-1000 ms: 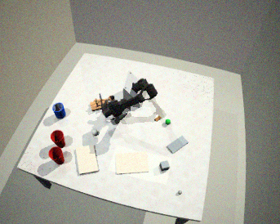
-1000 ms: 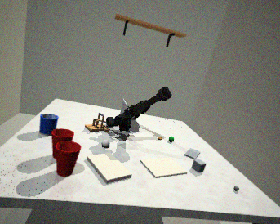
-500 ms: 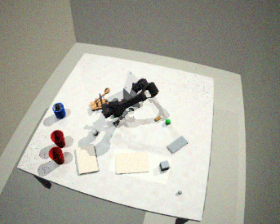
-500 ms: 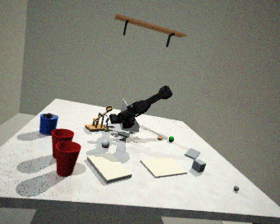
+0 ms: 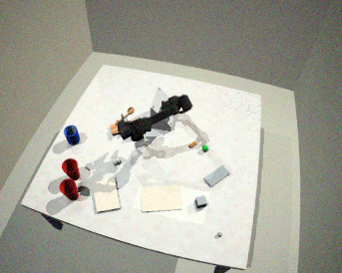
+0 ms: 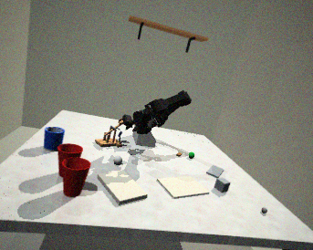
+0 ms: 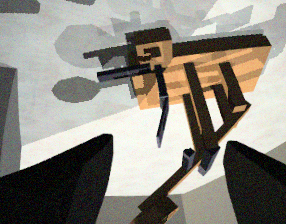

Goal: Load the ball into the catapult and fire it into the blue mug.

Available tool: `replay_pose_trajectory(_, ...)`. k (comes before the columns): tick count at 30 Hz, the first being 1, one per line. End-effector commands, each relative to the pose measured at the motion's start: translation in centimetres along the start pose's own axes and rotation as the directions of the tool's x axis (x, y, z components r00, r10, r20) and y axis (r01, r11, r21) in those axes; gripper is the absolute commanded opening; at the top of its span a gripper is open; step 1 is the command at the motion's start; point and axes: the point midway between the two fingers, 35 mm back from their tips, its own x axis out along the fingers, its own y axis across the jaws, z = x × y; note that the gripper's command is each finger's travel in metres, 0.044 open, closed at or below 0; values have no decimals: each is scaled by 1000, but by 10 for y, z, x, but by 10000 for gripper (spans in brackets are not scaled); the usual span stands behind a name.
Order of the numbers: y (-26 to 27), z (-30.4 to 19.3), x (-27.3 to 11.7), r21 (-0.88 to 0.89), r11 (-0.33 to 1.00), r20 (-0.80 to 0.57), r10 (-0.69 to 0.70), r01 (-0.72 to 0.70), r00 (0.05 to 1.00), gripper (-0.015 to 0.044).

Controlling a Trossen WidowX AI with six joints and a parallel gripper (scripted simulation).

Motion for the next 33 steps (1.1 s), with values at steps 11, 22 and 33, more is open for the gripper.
replay_pose_trajectory(11,-77,1,-15,421,907,150,-100,27,984,440)
replay_pose_trajectory(22,-139,-11,-24,705,708,249,-194,-41,949,440)
replay_pose_trajectory(33,-196,-34,-31,879,445,323,-296,-169,899,440)
